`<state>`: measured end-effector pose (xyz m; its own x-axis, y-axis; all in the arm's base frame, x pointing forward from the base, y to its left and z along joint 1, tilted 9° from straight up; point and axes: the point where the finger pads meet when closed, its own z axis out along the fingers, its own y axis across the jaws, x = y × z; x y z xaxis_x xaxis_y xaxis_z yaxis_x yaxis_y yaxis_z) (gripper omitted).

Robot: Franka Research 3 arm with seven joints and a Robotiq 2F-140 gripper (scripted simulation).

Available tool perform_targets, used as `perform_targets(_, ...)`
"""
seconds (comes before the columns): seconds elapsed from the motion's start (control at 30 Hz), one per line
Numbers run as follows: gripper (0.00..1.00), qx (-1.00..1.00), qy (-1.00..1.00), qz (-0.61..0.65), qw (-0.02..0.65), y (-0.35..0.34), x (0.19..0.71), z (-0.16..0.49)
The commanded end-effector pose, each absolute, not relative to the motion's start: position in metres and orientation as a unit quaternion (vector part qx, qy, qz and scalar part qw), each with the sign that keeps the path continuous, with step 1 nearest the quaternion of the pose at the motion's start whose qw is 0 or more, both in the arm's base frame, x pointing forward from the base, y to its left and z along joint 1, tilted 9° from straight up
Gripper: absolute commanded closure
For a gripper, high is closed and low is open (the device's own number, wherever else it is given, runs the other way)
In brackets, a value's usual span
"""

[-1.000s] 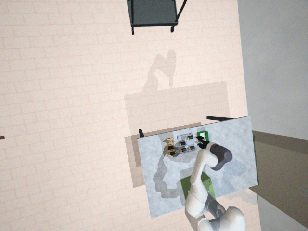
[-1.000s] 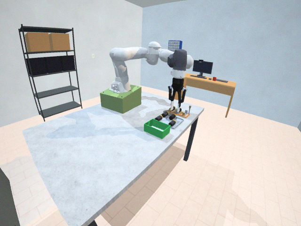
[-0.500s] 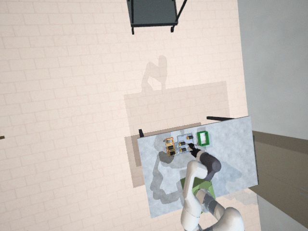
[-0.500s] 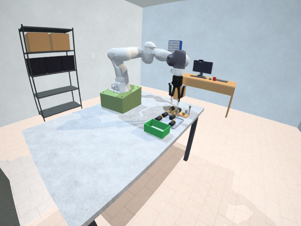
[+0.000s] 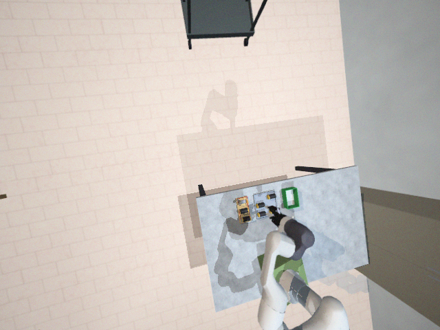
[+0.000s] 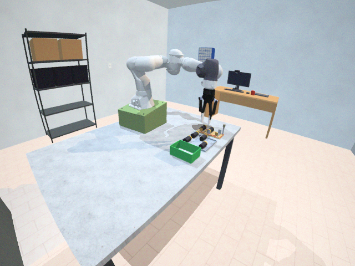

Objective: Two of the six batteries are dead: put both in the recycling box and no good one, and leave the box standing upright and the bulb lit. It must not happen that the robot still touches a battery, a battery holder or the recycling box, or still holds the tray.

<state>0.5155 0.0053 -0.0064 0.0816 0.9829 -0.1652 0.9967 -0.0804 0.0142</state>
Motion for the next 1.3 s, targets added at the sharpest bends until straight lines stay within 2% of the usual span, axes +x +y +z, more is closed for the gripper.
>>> perform_targets(0.0, 0.71, 0.74, 0.667, -0.055, 0.061, 0.005, 0.515, -0.008)
perform_targets(0.33, 0.71, 0.74, 0.668, -0.055, 0.061, 0.005, 0.515, -0.008)
perform_targets(0.57, 0.71, 0.74, 0.668, -0.055, 0.061, -0.007, 0.514, -0.077)
perform_targets(1.27, 0.71, 0.74, 0.668, -0.055, 0.061, -0.007, 0.514, -0.078)
